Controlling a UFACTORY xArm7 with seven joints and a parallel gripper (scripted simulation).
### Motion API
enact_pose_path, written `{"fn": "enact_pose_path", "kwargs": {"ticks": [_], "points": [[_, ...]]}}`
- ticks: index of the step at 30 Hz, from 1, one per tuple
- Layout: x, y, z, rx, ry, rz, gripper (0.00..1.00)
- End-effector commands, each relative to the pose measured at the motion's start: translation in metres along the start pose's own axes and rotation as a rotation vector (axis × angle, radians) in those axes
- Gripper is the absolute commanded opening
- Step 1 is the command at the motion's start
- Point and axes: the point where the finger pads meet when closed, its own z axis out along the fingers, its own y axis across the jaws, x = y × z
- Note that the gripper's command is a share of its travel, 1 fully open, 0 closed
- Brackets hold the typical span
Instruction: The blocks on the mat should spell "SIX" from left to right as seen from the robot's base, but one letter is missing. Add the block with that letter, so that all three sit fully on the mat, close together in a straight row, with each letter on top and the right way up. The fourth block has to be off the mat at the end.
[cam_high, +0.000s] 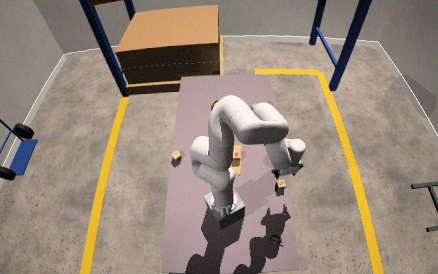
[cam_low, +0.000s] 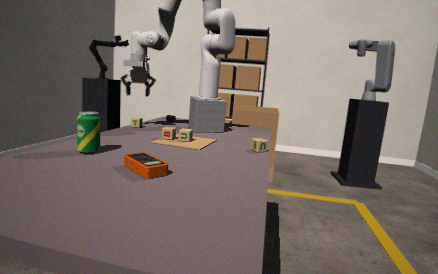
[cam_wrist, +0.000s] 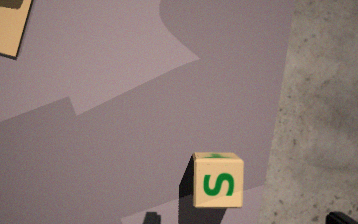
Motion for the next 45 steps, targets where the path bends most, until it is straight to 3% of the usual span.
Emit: {"fn": "enact_pose_path", "kwargs": {"ticks": [1,7,8,9,45], "points": [[0.001,0.002,0.002,-0.004,0.001,-0.001,1.0],[0.001,0.002,0.038,-0.003,0.001,-0.001,1.0],[0.001,0.002,0.039,-0.003,0.001,0.0,1.0],[0.001,0.002,0.039,-0.003,0.001,0.0,0.87],[0.001,0.002,0.039,-0.003,0.001,0.0,0.87]]}}
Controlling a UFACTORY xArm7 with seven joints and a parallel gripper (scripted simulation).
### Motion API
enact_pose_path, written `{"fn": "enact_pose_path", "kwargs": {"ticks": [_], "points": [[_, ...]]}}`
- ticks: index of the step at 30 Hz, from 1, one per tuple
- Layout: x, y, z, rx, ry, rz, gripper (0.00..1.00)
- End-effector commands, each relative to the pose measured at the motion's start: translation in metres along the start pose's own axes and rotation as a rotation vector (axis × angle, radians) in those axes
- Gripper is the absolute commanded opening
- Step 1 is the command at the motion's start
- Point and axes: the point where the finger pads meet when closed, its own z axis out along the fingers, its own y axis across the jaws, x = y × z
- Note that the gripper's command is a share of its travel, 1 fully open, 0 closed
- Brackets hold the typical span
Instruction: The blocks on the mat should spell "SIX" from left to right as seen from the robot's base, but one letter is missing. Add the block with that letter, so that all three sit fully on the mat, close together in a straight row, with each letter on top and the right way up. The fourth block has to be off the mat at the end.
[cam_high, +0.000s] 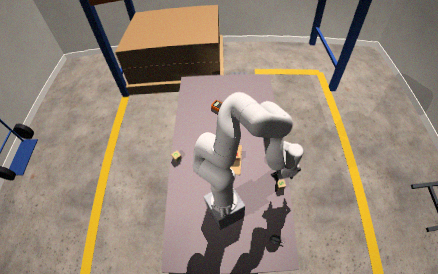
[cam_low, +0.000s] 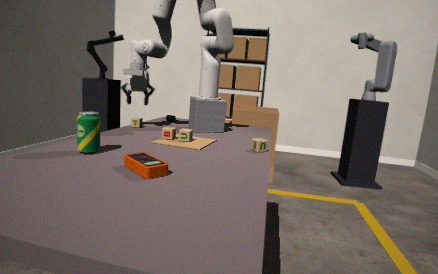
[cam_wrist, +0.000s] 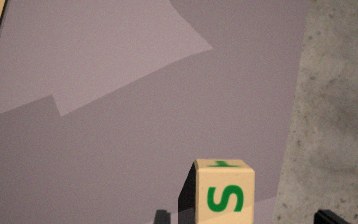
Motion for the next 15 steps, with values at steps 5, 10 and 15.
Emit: {"fn": "enact_pose_path", "kwargs": {"ticks": [5,10,15], "points": [[0.0003,0.0013,-0.0004,-0.003,0.001,0.0,0.87],[0.0003,0.0013,0.0012,-0.003,0.001,0.0,0.87],[0.0003,0.0013,0.0046,-0.003,0.001,0.0,0.87]]}}
